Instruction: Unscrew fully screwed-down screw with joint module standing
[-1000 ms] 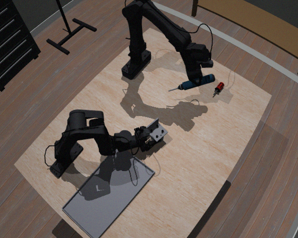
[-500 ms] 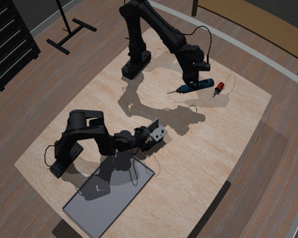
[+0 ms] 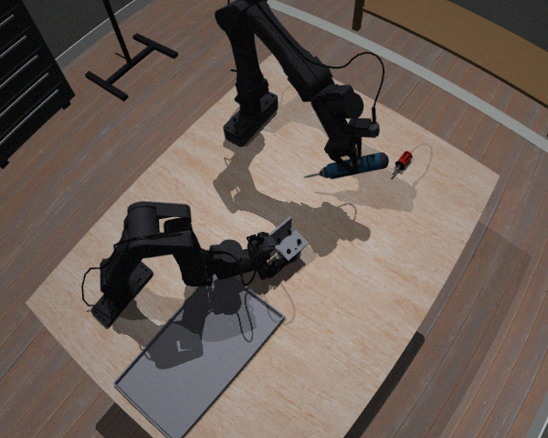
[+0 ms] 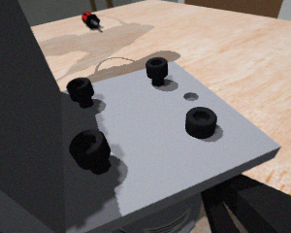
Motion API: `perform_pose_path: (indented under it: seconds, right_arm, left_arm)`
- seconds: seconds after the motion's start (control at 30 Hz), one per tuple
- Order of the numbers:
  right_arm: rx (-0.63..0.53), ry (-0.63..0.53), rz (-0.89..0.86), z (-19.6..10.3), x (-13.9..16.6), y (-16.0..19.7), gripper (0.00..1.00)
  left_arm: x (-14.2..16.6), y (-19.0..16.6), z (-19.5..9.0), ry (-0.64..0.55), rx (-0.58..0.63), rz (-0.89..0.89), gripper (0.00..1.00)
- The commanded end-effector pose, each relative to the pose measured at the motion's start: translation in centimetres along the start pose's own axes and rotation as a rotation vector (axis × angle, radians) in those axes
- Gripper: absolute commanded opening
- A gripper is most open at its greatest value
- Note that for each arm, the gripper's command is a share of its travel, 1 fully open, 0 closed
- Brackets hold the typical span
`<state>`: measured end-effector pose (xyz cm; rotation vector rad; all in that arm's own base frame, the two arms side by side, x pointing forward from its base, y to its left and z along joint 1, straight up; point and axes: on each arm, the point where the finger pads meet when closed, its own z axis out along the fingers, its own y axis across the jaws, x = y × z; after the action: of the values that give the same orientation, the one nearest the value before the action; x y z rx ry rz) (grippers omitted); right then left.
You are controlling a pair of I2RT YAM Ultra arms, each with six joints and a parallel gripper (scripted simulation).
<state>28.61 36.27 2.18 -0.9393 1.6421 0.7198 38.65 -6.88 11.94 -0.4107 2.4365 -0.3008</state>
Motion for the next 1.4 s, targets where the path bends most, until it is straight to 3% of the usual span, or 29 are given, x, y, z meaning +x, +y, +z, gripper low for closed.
perform_pose_path:
  seconds: [0.0, 0.07, 0.23, 0.33, 0.43, 0.57, 0.63, 0.8, 0.9, 1.0, 1.13, 1.17, 1.37]
  right_arm:
    - [0.003, -0.001, 0.003, 0.1, -0.2, 0.0, 0.59]
    - [0.003, -0.001, 0.003, 0.1, -0.2, 0.0, 0.59]
    - [0.003, -0.001, 0.003, 0.1, -0.2, 0.0, 0.59]
    - [0.003, -0.001, 0.003, 0.1, -0.2, 0.0, 0.59]
    - [0.003, -0.001, 0.003, 0.1, -0.2, 0.0, 0.59]
    - [0.003, -0.001, 0.003, 0.1, -0.2, 0.0, 0.59]
    - [0.003, -0.001, 0.003, 0.1, -0.2, 0.0, 0.59]
    - [0.003, -0.001, 0.003, 0.1, -0.2, 0.0, 0.59]
    - [0.003, -0.001, 0.003, 0.1, -0.2, 0.0, 0.59]
    - [0.003, -0.001, 0.003, 0.1, -0.2, 0.0, 0.59]
    - [0.003, -0.001, 0.003, 0.1, -0.2, 0.0, 0.59]
    - [0.003, -0.001, 0.003, 0.1, -0.2, 0.0, 0.59]
    - [0.003, -0.001, 0.003, 0.1, -0.2, 0.0, 0.59]
  left_arm:
    - [-4.1, -2.0, -1.5, -0.141, 0.072, 0.017, 0.42]
    - [-2.1, -2.2, -0.9, -0.116, 0.075, 0.050, 0.42]
    - [-3.1, -4.7, -2.1, -0.179, 0.140, 0.110, 0.42]
    - [-1.7, -5.0, -1.8, -0.174, 0.155, 0.148, 0.42]
    - [-3.2, -6.7, -2.9, -0.221, 0.193, 0.169, 0.42]
    - [-3.5, -6.3, -2.8, -0.230, 0.187, 0.162, 0.42]
    - [-1.5, -6.3, -2.3, -0.206, 0.191, 0.194, 0.42]
    - [-2.4, -8.8, -3.8, -0.268, 0.252, 0.246, 0.42]
    - [-0.8, -8.9, -3.5, -0.268, 0.272, 0.285, 0.42]
    - [-2.1, -10.6, -4.8, -0.308, 0.305, 0.302, 0.42]
    - [-2.5, -10.3, -4.7, -0.323, 0.303, 0.297, 0.42]
    - [-0.6, -9.8, -4.0, -0.293, 0.298, 0.318, 0.42]
    - [-1.2, -12.5, -6.1, -0.359, 0.364, 0.372, 0.42]
